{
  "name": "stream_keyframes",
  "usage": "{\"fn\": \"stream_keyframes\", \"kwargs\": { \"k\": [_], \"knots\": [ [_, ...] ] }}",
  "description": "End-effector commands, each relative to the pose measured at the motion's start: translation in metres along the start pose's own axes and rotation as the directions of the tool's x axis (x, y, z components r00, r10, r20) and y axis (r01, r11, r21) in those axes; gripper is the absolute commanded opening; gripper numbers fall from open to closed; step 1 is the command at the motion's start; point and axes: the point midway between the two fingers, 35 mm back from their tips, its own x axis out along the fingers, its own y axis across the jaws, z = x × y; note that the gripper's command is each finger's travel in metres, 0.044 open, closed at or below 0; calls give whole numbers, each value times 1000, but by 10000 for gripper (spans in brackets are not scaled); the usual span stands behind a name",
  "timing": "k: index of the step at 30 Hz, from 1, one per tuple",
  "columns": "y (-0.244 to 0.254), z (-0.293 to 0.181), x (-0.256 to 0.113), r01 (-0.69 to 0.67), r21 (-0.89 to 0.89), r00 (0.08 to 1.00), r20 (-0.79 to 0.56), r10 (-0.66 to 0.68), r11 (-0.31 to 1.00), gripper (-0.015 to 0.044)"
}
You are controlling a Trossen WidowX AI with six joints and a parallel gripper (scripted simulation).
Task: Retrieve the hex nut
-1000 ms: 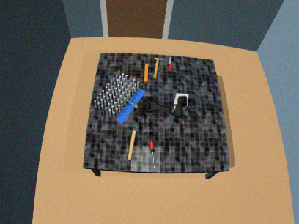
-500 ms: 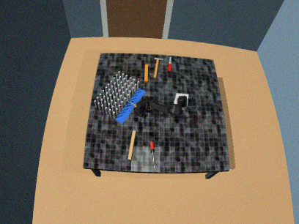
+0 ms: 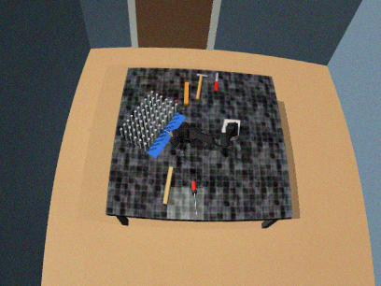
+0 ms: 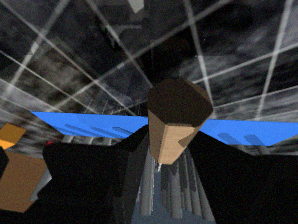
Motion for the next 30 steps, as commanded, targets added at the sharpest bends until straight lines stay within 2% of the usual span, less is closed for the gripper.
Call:
{"fn": "stream_keyframes", "kwargs": {
  "k": [1,30],
  "knots": [
    [-3,-6,1,6,-5,1000,-7,-6,1000,0],
    [-1,-20,11,7,-6,1000,-8,-7,1000,0]
  ]
}}
